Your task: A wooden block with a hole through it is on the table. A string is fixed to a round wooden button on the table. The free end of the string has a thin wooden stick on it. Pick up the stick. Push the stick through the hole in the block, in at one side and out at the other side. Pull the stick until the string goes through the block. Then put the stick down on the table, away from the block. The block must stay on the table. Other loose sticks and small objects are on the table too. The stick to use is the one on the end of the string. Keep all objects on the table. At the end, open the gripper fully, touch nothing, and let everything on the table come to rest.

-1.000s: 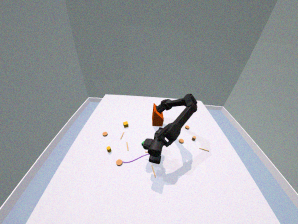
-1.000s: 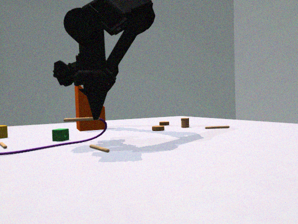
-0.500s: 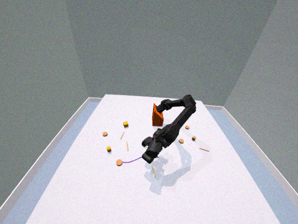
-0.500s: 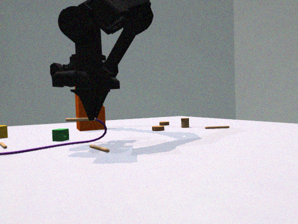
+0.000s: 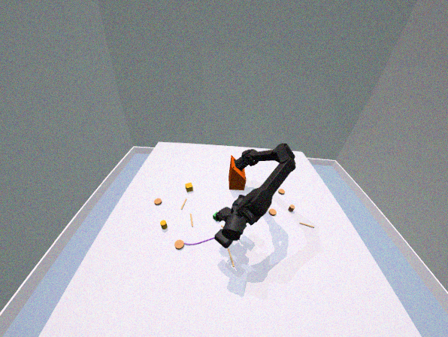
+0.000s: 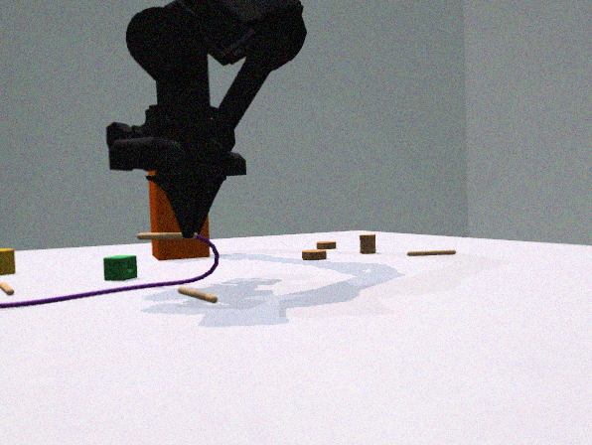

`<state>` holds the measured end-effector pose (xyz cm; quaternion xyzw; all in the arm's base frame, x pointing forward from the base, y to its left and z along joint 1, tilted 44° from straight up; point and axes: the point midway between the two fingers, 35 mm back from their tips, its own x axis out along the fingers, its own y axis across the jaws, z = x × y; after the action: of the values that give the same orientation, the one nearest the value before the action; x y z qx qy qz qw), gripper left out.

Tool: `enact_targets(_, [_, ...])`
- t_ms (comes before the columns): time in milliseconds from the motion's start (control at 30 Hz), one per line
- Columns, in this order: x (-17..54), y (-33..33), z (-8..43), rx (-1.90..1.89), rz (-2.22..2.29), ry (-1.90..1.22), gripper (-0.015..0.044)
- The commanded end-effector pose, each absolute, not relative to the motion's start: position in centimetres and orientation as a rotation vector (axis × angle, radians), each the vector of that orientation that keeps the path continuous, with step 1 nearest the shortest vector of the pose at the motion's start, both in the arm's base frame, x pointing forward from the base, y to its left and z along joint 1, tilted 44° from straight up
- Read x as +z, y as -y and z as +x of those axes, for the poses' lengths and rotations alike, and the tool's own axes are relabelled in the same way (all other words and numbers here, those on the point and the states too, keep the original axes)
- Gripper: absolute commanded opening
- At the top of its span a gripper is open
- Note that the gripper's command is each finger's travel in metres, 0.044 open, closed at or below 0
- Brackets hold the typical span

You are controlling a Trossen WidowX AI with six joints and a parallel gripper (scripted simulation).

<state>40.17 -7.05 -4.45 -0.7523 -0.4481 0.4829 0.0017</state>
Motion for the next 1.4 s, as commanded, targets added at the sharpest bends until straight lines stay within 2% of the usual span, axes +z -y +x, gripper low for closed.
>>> enact_targets(0, [-4.0, 7.0, 40.9, 1.513, -2.37, 1.401, 0.0])
enact_targets(1367, [-1.0, 4.6, 44.7, 1.509, -2.372, 1.404, 0.0])
